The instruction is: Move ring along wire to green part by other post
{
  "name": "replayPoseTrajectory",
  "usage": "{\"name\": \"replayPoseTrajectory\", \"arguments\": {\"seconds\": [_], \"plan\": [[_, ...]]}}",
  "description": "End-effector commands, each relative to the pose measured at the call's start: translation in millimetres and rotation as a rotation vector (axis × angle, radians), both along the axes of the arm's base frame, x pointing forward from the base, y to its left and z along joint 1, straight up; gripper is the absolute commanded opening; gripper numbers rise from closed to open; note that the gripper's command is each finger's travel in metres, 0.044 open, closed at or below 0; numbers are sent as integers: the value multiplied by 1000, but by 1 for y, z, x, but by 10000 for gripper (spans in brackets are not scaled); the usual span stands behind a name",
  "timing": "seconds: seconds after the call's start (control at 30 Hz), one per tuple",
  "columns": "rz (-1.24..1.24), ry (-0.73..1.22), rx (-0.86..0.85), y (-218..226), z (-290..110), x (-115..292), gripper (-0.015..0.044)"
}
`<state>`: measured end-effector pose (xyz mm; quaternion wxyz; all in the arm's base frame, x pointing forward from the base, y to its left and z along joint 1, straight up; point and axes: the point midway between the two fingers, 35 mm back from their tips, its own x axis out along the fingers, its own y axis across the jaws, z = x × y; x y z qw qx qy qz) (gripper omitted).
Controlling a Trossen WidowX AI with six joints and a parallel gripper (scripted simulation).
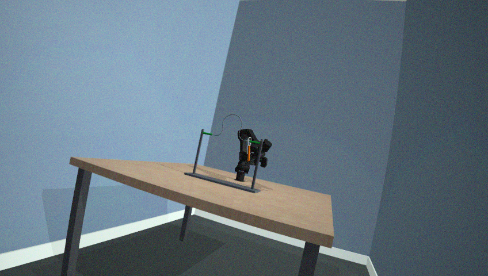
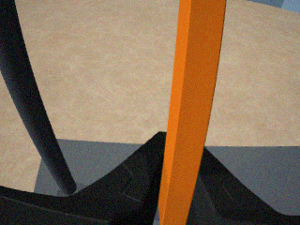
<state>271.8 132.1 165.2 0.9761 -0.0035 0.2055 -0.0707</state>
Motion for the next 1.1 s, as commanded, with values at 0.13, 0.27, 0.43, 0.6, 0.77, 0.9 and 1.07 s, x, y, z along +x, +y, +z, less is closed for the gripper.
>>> {"name": "replayPoseTrajectory", "arguments": {"seconds": [0.13, 0.27, 0.43, 0.6, 0.77, 0.9, 1.07], "plan": [[-3, -1, 2, 8, 1, 0, -150], [-2, -2, 2, 12, 1, 0, -150], [-2, -2, 2, 17, 1, 1, -150], [-2, -3, 2, 20, 0, 1, -150], [-2, -3, 2, 20, -6, 1, -150], [-2, -3, 2, 20, -12, 1, -150], [-2, -3, 2, 20, -15, 1, -150]]}}
